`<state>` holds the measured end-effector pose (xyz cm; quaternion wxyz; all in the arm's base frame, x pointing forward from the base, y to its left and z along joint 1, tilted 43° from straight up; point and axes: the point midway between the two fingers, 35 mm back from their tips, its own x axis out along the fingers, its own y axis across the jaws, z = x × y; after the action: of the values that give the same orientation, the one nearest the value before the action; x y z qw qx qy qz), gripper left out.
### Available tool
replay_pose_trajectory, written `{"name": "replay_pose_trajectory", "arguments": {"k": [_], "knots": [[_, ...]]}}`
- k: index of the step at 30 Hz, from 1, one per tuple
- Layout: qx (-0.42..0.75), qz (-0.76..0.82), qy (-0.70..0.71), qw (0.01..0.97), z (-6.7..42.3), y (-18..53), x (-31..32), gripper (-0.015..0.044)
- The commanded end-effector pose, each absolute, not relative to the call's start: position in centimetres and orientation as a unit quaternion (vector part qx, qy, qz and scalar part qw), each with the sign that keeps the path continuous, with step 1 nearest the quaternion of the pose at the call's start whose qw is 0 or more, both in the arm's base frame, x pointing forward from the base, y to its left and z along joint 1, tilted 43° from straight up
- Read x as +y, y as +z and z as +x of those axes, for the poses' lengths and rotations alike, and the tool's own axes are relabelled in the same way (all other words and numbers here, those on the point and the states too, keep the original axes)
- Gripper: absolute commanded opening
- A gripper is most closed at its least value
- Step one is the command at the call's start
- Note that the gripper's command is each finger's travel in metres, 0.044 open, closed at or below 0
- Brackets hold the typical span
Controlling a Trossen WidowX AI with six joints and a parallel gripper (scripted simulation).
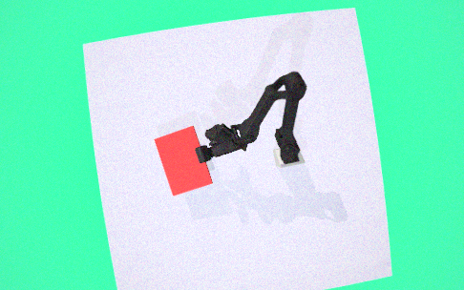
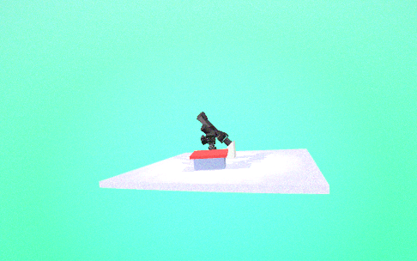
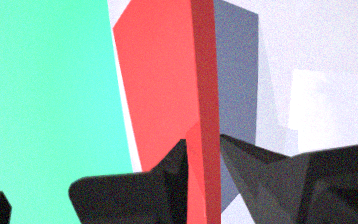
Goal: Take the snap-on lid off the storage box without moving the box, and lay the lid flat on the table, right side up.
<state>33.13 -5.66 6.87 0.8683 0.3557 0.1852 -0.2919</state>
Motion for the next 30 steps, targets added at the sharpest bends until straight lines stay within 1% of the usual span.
{"name": "replay_pose_trajectory", "arguments": {"k": [1,30], "knots": [[0.184,0.356,-0.292,0.868,33.2,6.9,-5.7,0.0],[0.185,0.356,-0.293,0.868,33.7,9.2,-3.4,0.0]]}}
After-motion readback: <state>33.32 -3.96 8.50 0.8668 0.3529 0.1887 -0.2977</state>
